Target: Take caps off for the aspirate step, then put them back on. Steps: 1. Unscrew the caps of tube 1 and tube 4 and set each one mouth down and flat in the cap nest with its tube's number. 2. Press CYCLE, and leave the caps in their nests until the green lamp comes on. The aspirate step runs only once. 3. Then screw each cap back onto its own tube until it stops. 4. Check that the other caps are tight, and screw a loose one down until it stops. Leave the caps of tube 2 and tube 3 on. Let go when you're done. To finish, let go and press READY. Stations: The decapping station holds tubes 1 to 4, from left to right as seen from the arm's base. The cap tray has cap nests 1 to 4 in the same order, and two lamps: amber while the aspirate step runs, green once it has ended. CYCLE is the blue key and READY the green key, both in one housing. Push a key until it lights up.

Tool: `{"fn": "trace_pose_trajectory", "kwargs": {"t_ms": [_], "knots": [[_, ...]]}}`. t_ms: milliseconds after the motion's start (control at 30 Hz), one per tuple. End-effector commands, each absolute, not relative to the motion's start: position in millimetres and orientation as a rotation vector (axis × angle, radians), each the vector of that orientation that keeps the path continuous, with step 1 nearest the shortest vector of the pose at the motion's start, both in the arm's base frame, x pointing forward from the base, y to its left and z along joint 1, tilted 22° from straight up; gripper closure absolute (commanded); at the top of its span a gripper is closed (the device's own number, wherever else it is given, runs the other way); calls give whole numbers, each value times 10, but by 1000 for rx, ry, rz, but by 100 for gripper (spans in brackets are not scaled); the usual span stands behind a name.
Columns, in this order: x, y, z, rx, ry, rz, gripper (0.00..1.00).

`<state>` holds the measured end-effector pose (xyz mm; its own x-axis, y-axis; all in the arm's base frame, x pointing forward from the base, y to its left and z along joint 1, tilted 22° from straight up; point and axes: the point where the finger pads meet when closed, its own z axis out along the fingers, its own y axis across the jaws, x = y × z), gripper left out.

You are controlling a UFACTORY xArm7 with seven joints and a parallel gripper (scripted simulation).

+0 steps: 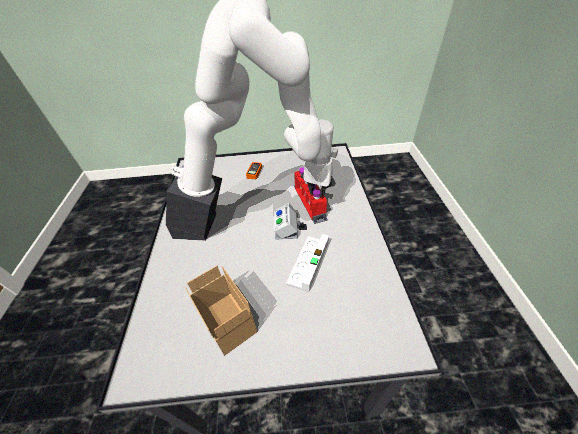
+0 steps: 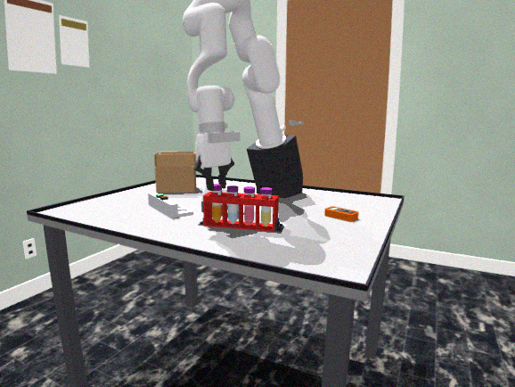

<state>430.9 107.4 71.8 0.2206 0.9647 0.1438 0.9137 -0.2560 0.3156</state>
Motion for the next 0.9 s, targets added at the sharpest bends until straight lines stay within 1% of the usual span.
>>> {"fn": "trace_pose_trajectory", "kwargs": {"t_ms": [0,133,167,567,667,867], "knots": [[4312,1074,719,2362,1661,464,100],[4312,1074,719,2362,1661,464,100],[4312,1074,719,2362,1661,464,54],[4312,1074,720,2362,1661,464,54],[4310,1074,722,2113,1922,416,54],[4310,1074,722,1792,2183,354,54]]}}
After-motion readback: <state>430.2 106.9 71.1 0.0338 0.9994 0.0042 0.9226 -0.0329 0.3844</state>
